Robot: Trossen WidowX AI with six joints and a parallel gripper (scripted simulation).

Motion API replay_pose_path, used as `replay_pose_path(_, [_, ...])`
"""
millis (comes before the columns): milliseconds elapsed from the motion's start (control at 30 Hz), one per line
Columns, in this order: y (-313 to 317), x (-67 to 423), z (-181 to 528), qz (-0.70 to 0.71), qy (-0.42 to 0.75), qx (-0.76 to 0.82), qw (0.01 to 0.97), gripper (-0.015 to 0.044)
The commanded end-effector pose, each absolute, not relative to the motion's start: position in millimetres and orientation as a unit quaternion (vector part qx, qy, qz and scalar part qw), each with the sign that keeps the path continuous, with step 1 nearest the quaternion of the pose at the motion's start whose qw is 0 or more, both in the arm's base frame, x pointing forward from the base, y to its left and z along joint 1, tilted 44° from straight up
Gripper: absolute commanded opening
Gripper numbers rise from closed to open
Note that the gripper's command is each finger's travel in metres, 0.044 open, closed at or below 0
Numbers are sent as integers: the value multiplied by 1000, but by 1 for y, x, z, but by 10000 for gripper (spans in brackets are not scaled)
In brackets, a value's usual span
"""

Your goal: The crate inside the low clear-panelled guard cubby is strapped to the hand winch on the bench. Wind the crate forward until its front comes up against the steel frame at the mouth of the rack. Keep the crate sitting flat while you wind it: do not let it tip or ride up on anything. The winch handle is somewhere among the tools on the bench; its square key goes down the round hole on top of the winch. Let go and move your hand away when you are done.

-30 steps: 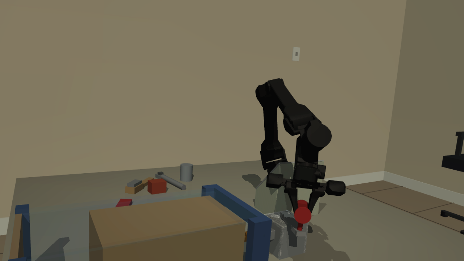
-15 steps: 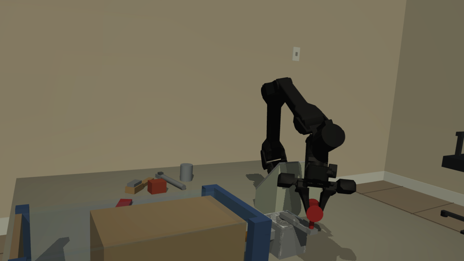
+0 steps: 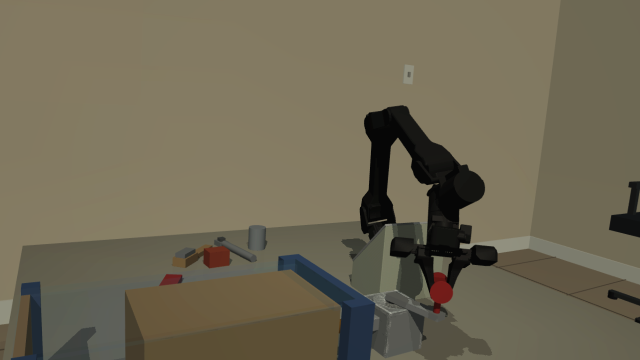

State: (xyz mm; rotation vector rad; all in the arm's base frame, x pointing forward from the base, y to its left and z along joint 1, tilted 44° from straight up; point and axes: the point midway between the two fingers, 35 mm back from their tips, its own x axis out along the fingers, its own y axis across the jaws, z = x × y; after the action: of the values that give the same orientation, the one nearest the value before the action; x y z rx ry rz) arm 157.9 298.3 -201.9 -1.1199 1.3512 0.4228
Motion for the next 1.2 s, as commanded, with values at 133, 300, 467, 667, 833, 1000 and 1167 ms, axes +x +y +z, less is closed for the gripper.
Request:
replay_pose_path(133, [288, 132, -198, 188, 599, -492, 603, 0])
replay_pose_path(300, [285, 125, -195, 188, 599, -492, 603, 0])
replay_pose_path(467, [282, 118, -192, 188, 599, -492, 603, 0])
replay_pose_path(667, [278, 111, -188, 188, 600, -492, 603, 0])
replay_pose_path(833, [273, 104, -184, 188, 600, -492, 602, 0])
replay_pose_path(1000, [269, 99, -180, 188, 600, -492, 602, 0])
replay_pose_path(1167, [264, 94, -176, 188, 600, -492, 602, 0])
